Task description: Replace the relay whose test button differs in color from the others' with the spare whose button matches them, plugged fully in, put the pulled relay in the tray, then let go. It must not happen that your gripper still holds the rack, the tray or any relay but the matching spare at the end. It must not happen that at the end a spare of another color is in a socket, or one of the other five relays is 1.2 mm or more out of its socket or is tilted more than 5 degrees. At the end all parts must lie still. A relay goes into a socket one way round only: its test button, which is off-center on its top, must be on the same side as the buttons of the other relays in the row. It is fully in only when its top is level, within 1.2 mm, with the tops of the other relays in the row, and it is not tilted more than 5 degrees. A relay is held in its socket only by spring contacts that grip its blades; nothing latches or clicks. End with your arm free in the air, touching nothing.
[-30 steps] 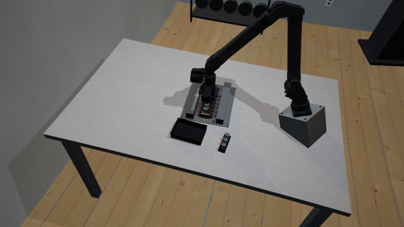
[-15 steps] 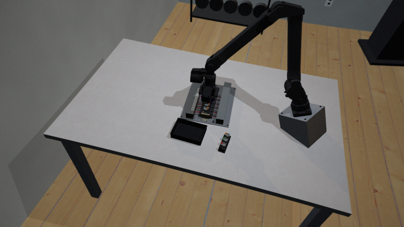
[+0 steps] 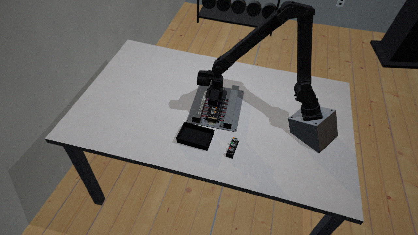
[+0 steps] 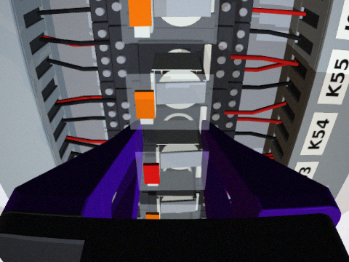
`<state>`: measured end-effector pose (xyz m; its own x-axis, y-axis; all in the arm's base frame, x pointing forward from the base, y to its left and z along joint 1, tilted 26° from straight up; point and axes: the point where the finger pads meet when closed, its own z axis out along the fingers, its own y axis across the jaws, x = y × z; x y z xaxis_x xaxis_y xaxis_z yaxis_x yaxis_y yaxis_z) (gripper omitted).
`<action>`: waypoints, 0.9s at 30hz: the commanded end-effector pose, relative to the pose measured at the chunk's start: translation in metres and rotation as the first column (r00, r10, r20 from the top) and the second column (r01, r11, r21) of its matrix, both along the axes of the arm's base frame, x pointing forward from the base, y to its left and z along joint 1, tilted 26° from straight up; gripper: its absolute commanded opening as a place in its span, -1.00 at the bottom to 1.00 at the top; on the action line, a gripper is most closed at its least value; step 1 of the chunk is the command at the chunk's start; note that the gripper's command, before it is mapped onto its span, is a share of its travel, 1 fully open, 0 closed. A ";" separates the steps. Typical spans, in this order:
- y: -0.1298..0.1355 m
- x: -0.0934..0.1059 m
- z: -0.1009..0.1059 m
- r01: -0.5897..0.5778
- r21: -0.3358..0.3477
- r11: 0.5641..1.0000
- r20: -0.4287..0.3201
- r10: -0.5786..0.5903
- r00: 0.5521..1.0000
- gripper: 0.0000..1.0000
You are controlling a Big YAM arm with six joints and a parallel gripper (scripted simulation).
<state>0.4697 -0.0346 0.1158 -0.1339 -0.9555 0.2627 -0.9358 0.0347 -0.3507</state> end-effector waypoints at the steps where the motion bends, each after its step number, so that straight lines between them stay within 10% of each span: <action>1: -0.004 0.009 0.010 -0.001 0.000 1.000 0.025 0.001 1.000 -1.00; 27: 0.009 0.011 0.039 -0.007 0.006 1.000 0.063 0.006 0.998 -1.00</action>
<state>0.4696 -0.0346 0.1160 -0.1335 -0.9557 0.2624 -0.9363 0.0348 -0.3494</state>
